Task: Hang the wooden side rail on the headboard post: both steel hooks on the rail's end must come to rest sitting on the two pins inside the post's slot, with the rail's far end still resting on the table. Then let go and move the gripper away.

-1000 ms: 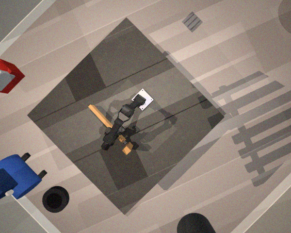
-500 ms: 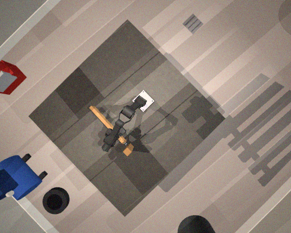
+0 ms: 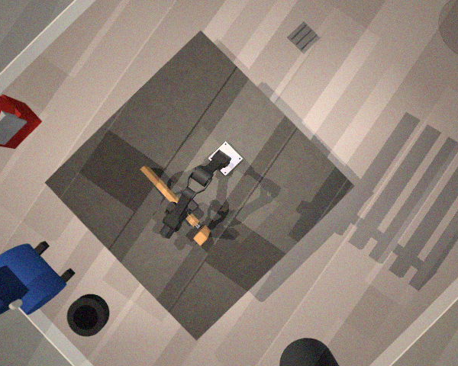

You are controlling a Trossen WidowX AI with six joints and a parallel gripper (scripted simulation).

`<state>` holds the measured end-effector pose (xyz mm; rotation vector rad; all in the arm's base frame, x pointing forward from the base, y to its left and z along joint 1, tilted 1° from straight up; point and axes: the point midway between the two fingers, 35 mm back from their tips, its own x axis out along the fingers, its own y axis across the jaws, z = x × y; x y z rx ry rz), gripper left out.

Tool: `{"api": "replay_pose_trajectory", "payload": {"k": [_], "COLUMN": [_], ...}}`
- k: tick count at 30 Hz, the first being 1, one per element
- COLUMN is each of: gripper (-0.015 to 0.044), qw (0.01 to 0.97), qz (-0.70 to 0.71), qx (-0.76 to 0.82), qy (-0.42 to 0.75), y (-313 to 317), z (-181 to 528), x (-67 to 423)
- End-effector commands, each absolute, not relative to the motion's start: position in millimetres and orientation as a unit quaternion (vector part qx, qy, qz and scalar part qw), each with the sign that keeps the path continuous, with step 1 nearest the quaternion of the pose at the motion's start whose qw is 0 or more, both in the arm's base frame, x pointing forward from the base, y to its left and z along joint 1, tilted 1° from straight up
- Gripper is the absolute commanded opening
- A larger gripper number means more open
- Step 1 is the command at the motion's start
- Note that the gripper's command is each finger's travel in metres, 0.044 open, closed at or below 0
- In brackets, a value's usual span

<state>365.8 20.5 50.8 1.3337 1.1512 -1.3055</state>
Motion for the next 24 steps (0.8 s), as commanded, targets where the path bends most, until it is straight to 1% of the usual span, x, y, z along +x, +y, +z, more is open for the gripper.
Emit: {"api": "replay_pose_trajectory", "payload": {"k": [1,24], "gripper": [0.0,0.0], "qw": [0.462,0.462], "qz": [-0.525,-0.525], "qx": [0.547,0.547], "qy": [0.46,0.46], "y": [20.0,19.9], "z": [59.3,63.1], "x": [368.5,368.4]}}
